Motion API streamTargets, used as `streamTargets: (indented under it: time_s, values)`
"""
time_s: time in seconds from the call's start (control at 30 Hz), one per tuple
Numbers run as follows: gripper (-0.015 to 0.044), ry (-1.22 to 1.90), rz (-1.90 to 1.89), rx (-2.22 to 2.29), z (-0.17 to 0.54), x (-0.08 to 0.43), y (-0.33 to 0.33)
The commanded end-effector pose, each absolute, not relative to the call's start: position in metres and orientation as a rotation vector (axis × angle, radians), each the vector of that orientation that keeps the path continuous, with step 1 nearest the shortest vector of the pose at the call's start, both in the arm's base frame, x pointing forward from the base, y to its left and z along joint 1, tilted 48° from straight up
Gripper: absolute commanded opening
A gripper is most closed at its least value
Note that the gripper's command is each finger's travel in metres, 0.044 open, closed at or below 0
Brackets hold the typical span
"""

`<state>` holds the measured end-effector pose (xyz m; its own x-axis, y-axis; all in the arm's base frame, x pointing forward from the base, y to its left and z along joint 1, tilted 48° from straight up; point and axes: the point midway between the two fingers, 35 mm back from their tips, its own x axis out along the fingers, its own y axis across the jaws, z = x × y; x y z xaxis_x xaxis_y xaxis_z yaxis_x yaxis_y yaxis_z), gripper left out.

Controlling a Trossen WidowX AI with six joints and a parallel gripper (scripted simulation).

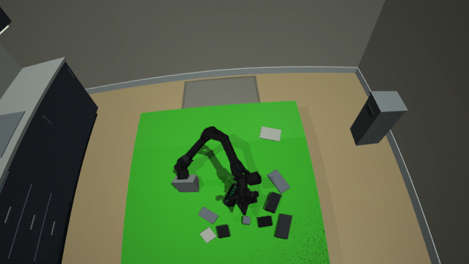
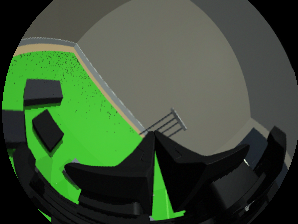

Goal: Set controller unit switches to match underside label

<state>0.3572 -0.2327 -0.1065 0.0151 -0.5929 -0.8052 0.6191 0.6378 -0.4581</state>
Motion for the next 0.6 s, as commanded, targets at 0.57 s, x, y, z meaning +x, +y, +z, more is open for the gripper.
streamTargets:
  time_s: [0.57]
  values:
    - [0.0,1.545,0.941,-0.174,-0.131,0.361,-0.093]
